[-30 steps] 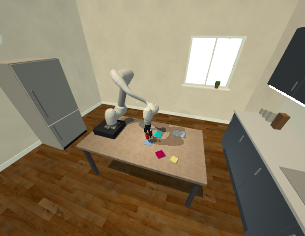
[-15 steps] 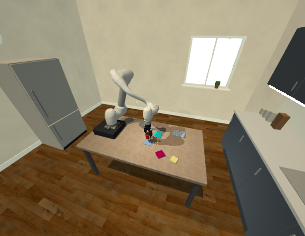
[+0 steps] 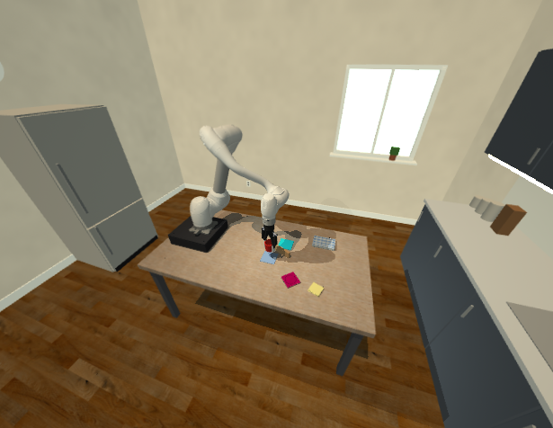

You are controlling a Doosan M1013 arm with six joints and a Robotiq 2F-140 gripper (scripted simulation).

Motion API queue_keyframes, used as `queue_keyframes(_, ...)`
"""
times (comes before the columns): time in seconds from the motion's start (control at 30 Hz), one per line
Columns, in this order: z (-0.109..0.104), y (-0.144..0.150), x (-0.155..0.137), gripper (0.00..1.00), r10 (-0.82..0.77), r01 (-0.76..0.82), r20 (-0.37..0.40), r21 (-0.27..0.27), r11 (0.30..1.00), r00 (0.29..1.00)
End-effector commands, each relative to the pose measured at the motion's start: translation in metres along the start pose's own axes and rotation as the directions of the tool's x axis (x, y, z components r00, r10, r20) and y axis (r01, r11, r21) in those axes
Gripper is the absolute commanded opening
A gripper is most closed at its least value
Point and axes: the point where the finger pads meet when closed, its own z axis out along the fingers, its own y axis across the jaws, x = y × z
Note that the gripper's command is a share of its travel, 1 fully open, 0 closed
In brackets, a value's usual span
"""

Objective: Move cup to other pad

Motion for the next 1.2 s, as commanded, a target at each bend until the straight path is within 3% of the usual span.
queue_keyframes(0.0,0.0,0.0,0.006,0.49,0.0,0.0,0.0,0.0,1.0,1.0)
queue_keyframes(0.77,0.0,0.001,0.078,0.49,0.0,0.0,0.0,0.0,1.0,1.0)
queue_keyframes(1.17,0.0,0.002,0.137,0.49,0.0,0.0,0.0,0.0,1.0,1.0)
